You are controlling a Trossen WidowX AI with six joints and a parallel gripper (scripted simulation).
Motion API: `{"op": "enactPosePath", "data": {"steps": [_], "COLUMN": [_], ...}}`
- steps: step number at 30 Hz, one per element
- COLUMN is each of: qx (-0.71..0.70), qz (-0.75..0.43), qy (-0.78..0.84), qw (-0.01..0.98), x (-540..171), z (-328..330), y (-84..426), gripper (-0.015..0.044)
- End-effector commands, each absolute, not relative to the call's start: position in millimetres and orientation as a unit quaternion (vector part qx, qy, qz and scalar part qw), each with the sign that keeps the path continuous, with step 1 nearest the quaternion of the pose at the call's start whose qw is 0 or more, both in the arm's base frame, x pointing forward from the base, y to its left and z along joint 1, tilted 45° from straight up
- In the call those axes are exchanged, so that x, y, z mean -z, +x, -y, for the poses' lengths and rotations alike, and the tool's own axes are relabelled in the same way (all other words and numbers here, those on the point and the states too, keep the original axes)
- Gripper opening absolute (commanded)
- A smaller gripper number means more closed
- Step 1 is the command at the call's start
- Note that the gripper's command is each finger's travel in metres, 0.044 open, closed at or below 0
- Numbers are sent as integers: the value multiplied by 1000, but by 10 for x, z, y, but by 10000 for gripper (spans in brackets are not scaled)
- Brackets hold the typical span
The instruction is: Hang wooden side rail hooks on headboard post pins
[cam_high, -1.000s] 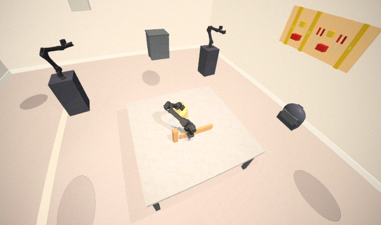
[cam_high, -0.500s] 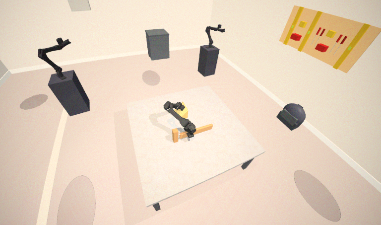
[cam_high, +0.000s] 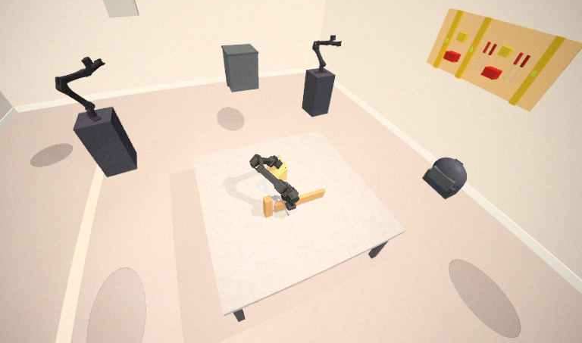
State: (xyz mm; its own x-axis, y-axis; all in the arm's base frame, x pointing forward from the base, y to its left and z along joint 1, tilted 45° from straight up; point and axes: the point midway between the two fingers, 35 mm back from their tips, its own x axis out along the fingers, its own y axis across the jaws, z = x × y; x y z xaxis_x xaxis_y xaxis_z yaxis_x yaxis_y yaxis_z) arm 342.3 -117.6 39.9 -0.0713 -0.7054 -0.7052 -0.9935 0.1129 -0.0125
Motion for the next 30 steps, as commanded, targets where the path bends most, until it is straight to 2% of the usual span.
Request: {"op": "enactPosePath", "data": {"steps": [1,30], "qx": [-248,-248], "qz": [-684,-684], "qy": [-621,-622], "qw": [290,290], "x": [-436,-464], "z": [1158,1177], "y": [3437,3442], "gripper": [0,0]}}
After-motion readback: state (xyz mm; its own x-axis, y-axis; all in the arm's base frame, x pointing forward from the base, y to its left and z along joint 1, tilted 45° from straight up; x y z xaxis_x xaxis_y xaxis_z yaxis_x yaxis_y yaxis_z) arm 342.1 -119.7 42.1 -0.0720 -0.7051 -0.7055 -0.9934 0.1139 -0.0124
